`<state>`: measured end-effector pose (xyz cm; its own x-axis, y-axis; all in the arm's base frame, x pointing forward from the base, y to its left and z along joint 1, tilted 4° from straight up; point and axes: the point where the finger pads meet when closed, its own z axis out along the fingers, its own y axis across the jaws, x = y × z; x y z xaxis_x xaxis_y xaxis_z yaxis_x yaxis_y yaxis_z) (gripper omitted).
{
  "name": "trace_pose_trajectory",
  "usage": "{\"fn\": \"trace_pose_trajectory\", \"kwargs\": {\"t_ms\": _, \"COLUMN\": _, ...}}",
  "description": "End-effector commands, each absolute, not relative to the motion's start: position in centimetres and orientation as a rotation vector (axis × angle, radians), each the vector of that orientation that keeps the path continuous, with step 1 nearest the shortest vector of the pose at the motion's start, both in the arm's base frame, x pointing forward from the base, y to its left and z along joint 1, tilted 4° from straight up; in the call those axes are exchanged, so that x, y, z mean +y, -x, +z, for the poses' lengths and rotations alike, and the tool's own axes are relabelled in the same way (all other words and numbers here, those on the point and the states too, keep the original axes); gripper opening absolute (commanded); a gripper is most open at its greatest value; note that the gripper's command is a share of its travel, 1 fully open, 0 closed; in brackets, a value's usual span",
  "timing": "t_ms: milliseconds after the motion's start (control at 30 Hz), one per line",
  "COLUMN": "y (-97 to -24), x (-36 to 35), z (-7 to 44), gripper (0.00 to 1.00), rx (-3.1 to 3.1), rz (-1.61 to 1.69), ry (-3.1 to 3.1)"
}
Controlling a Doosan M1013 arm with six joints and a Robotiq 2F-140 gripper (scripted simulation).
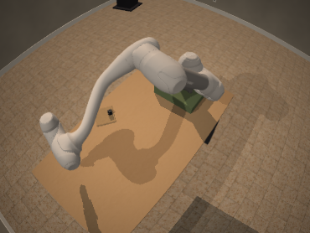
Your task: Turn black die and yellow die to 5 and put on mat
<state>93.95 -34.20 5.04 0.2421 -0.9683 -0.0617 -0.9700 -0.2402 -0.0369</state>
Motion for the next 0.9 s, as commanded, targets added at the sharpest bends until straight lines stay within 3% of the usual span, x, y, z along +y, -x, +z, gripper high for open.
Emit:
{"fn": "trace_pose_trajectory", "kwargs": {"t_ms": 0, "y": -93.9, "x": -34.4, "z": 5.5, "gripper": 0.24, "rx": 1.898, "rz": 0.039, "ry": 2.417}}
{"fn": "trace_pose_trajectory", "kwargs": {"t_ms": 600, "y": -93.6, "x": -34.6, "z": 5.5, "gripper": 0.24, "rx": 1.89, "rz": 0.038, "ry": 2.423}}
{"fn": "trace_pose_trajectory", "kwargs": {"t_ms": 867, "y": -84.3, "x": -39.0, "z": 5.9, "gripper": 0.24, "rx": 1.673, "rz": 0.029, "ry": 2.576}}
